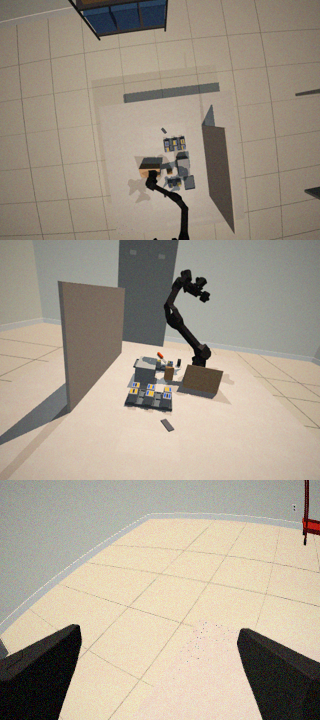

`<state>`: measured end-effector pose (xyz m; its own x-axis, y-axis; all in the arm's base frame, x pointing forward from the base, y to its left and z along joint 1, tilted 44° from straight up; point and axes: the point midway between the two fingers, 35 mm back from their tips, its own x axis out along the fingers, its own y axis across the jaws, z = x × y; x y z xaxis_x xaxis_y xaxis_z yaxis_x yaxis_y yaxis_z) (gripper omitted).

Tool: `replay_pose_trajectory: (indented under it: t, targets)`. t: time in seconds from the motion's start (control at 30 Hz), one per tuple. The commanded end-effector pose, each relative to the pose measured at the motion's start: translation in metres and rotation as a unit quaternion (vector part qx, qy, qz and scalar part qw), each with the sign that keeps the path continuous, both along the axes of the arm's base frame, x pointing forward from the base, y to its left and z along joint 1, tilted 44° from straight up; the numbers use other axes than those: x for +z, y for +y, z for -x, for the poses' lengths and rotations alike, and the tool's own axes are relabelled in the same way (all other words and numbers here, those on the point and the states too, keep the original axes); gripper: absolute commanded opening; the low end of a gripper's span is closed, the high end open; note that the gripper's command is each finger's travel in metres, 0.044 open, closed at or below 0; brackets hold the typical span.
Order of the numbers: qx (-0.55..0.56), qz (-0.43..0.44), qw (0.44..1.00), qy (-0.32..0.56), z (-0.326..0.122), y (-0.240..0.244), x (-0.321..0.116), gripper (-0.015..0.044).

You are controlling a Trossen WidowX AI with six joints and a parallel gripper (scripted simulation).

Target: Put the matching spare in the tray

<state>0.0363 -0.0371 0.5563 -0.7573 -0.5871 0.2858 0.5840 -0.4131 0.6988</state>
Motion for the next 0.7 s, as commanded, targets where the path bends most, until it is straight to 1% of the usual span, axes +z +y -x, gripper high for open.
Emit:
replay_pose_trajectory:
  t: [0.0, 0.03, 0.2, 0.33, 0.5, 0.67]
  targets:
    - [0.0, 0.0, 1.0, 0.0, 0.0, 0.0, 0.0, 0.0426]
    - [0.0, 0.0, 1.0, 0.0, 0.0, 0.0, 0.0, 0.044]
    - [0.003, -0.001, 1.0, -0.003, 0.002, 0.0, 0.0, 0.044]
    - [0.06, -0.025, 0.997, -0.051, 0.037, -0.008, -0.003, 0.044]
    - [0.145, -0.08, 0.98, -0.112, 0.078, -0.042, -0.015, 0.044]
    - [0.23, -0.156, 0.95, -0.146, 0.095, -0.091, -0.036, 0.044]
